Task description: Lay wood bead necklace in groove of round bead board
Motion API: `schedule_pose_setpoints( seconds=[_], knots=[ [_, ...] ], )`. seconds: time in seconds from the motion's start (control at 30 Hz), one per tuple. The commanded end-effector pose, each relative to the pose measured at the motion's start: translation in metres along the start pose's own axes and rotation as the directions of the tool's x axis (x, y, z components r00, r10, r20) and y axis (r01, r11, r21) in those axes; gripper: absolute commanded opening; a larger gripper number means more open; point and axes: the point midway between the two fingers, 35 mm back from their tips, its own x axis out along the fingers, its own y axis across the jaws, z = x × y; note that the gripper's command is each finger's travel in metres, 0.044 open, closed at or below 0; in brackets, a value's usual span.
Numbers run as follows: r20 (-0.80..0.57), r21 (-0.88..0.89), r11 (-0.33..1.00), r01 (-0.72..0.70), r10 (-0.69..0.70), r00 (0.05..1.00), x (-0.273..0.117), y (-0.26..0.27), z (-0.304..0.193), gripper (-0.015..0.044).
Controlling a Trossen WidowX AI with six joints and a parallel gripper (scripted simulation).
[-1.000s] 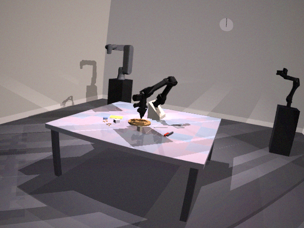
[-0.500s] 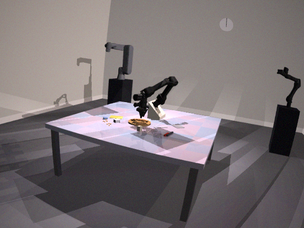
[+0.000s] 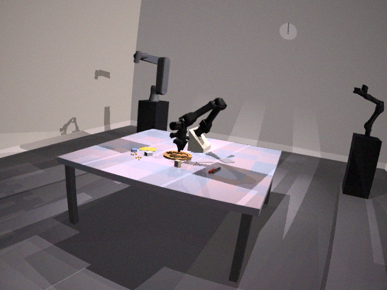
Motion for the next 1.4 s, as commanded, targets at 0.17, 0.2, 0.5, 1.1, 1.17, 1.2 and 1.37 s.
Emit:
schedule_pose_setpoints(
  seconds=[0.17,0.2,0.5,1.1,1.17,1.2,1.37],
  knots=[
    [-0.013,0.015,1.0,0.016,-0.016,1.0,0.0165,-0.006,-0.0018,0.031],
    [-0.013,0.016,1.0,0.016,-0.016,1.0,0.0173,-0.0062,-0.0019,0.031],
    [-0.007,0.008,1.0,0.012,-0.012,1.0,0.0156,-0.0042,-0.0013,0.0258],
    [-0.007,0.008,1.0,0.012,-0.012,1.0,0.0156,-0.0042,-0.0013,0.0],
    [-0.007,0.008,1.0,0.012,-0.012,1.0,0.0156,-0.0042,-0.0013,0.0],
    [-0.007,0.008,1.0,0.012,-0.012,1.0,0.0156,-0.0042,-0.0013,0.0],
    [-0.007,0.008,1.0,0.012,-0.012,1.0,0.0156,-0.0042,-0.0013,0.0]
  ],
)
